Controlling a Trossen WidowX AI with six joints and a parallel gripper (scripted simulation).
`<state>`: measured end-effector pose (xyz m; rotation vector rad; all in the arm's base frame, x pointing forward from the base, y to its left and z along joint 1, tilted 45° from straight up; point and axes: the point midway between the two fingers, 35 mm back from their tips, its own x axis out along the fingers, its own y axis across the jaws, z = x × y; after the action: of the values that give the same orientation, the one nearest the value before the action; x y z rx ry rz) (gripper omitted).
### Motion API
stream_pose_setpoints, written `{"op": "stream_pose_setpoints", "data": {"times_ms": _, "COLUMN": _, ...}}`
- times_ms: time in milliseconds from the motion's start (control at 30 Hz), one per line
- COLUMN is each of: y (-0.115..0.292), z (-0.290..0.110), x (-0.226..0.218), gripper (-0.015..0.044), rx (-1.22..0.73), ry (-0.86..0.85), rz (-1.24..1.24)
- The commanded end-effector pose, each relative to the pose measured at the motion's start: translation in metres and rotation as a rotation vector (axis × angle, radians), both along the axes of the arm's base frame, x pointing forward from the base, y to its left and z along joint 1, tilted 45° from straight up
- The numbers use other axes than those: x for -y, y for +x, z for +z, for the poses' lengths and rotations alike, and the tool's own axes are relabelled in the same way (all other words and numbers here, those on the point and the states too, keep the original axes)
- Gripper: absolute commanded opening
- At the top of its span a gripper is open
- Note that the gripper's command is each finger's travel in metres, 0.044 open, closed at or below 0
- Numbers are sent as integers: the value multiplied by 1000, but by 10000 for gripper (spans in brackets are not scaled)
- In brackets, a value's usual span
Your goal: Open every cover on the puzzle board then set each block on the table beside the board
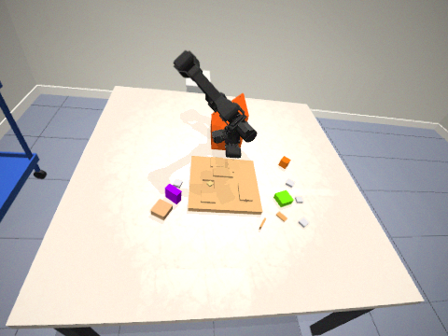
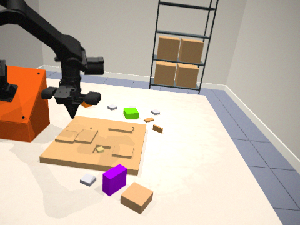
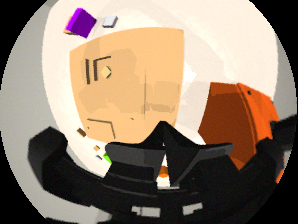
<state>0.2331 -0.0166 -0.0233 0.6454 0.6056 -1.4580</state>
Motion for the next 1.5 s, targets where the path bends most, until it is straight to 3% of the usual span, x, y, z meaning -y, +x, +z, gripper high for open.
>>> {"op": "stream_pose_setpoints", "data": {"times_ms": 0, "y": 0, "z": -3, "x": 3, "gripper": 0, "rx": -5, "ry": -2, "rz": 4}}
{"op": "stream_pose_setpoints", "data": {"times_ms": 1467, "y": 0, "z": -34, "x": 33, "gripper": 0, "rx": -6, "ry": -6, "rz": 4}}
